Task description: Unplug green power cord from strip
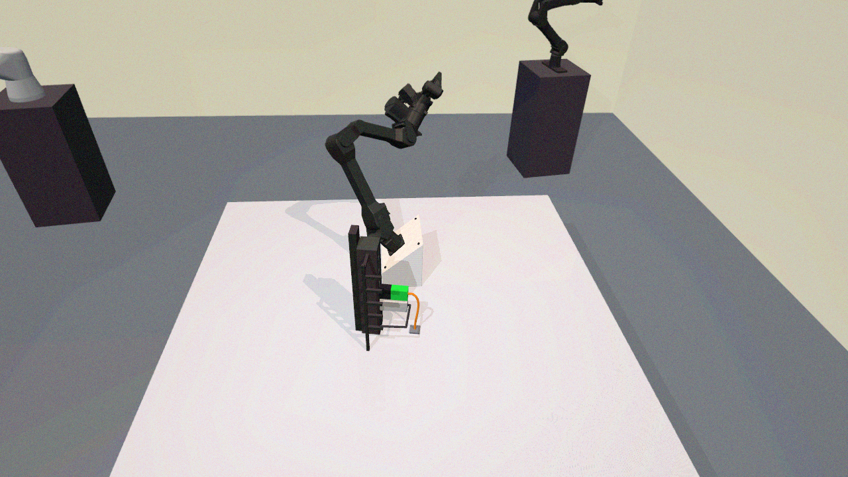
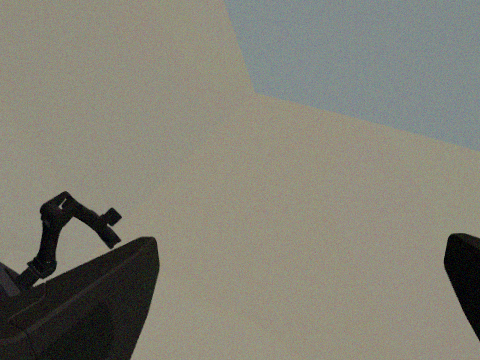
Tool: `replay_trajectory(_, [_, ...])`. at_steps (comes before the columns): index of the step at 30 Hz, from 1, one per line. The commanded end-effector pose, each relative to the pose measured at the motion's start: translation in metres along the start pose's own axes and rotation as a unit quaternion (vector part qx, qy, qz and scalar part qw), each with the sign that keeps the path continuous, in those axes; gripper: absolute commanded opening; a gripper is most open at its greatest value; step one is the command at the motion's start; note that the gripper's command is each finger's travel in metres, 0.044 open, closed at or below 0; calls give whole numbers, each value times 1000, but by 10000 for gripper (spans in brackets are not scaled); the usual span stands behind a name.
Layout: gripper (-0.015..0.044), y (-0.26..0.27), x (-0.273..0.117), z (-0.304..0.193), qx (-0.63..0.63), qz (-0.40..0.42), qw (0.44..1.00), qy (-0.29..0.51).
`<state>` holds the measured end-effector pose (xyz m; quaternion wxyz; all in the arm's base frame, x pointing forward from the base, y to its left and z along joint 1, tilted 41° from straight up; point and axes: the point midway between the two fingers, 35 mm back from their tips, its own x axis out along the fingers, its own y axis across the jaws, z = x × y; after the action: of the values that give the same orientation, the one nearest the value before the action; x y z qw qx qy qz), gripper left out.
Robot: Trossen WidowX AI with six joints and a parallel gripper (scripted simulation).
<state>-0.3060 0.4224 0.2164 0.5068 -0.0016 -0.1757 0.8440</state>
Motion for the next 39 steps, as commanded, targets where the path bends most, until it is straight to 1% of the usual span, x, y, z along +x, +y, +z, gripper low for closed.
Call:
replay_trajectory(1, [374, -2, 0, -2, -1, -2, 1000, 4])
replay_trajectory(3, [321, -20, 3, -18, -10, -18, 999, 32])
replay_trajectory(9, [164, -105, -1, -86, -42, -88, 982, 164])
replay_trajectory(12, [160, -146, -14, -118, -52, -117, 964, 231])
replay_trajectory(16, [160, -196, -42, -156, -59, -151, 933, 321])
replay_trajectory(20, [160, -243, -81, -189, -57, -181, 893, 407])
replay_trajectory(24, [160, -291, -125, -210, -48, -221, 854, 469])
replay_trajectory(31, [160, -347, -210, -241, -21, -263, 771, 579])
replay_trajectory(35, [160, -369, -277, -258, 18, -282, 704, 652])
replay_trajectory(39, [160, -380, -341, -266, 62, -294, 636, 710])
